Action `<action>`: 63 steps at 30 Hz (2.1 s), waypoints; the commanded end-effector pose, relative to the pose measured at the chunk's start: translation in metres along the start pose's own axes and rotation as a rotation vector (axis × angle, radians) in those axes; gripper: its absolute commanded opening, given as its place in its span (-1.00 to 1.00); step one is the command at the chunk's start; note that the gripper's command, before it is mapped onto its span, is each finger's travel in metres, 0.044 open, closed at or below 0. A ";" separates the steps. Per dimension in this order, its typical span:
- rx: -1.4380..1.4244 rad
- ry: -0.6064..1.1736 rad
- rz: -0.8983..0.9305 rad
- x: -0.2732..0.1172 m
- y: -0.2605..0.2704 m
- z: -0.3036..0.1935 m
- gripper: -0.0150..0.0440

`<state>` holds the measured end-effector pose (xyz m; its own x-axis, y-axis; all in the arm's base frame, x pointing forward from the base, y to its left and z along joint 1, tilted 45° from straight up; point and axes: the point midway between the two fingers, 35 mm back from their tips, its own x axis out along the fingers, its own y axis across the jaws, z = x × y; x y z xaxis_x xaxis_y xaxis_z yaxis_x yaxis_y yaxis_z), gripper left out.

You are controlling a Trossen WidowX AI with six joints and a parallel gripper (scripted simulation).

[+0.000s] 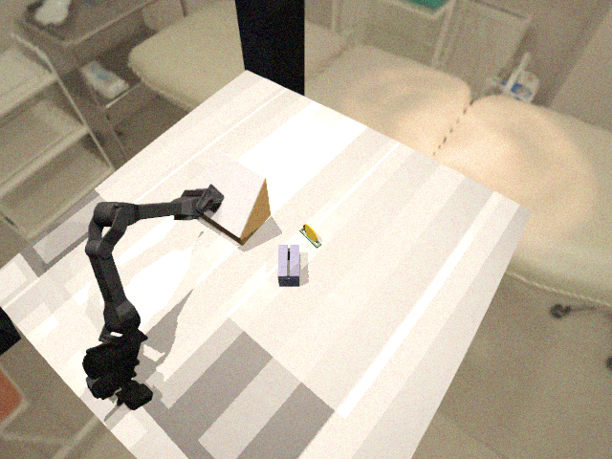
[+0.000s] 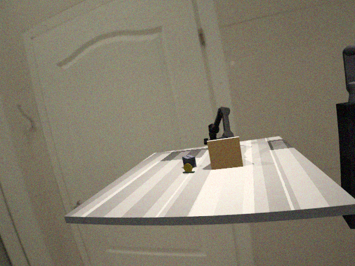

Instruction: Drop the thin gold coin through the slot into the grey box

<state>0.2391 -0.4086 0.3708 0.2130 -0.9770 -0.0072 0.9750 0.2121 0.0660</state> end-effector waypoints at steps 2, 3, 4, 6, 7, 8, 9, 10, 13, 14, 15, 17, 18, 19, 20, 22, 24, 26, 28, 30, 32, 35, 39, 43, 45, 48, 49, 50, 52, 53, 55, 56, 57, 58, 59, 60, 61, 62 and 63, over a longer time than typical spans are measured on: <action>0.000 0.109 0.161 -0.026 0.075 -0.031 0.05; -0.002 0.132 0.187 -0.032 0.088 -0.038 0.05; -0.004 0.154 0.213 -0.038 0.101 -0.046 0.05; -0.012 0.198 0.264 -0.052 0.126 -0.061 0.05; -0.016 0.221 0.289 -0.060 0.138 -0.068 0.05; -0.022 0.245 0.311 -0.068 0.149 -0.076 0.05; -0.028 0.268 0.334 -0.076 0.160 -0.084 0.05; -0.035 0.290 0.355 -0.085 0.170 -0.092 0.05; -0.052 0.348 0.400 -0.105 0.190 -0.112 0.05; -0.061 0.383 0.418 -0.116 0.198 -0.123 0.05; -0.072 0.419 0.436 -0.128 0.206 -0.136 0.05; -0.099 0.488 0.467 -0.151 0.219 -0.159 0.05; -0.116 0.517 0.480 -0.162 0.226 -0.169 0.05; -0.133 0.545 0.491 -0.172 0.232 -0.179 0.05; -0.151 0.573 0.502 -0.183 0.238 -0.189 0.05; -0.193 0.628 0.523 -0.207 0.248 -0.209 0.05; -0.242 0.682 0.540 -0.232 0.257 -0.230 0.05; -0.297 0.733 0.555 -0.258 0.262 -0.250 0.05; -0.358 0.779 0.567 -0.286 0.266 -0.269 0.05; -0.422 0.820 0.576 -0.314 0.266 -0.288 0.05; -0.492 0.854 0.581 -0.342 0.264 -0.305 0.05; -0.583 0.901 0.587 -0.382 0.254 -0.330 0.05; -0.731 0.927 0.580 -0.432 0.235 -0.357 0.05; -0.903 0.912 0.562 -0.478 0.208 -0.378 0.05; -1.014 0.880 0.546 -0.505 0.187 -0.388 0.05; -1.164 0.806 0.522 -0.537 0.156 -0.398 0.05; -1.214 0.772 0.513 -0.547 0.145 -0.400 0.05; -1.253 0.741 0.505 -0.554 0.136 -0.401 0.05; -1.287 0.712 0.499 -0.561 0.127 -0.402 0.05; -1.288 0.710 0.499 -0.562 0.127 -0.403 0.05; -1.288 0.710 0.499 -0.562 0.127 -0.403 0.05; -1.288 0.710 0.499 -0.562 0.127 -0.403 0.05; -1.288 0.710 0.499 -0.562 0.127 -0.403 0.05; -1.288 0.710 0.499 -0.560 0.127 -0.405 0.05; -1.288 0.710 0.499 -0.554 0.127 -0.412 0.05; -1.288 0.710 0.498 -0.545 0.126 -0.421 0.05; -1.288 0.709 0.498 -0.539 0.125 -0.426 0.05; -1.288 0.709 0.498 -0.537 0.125 -0.428 0.05; -1.288 0.709 0.498 -0.537 0.125 -0.428 0.05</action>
<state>0.2745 0.1643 -0.0327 0.1492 -0.6607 -0.7357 0.1230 0.7506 -0.6492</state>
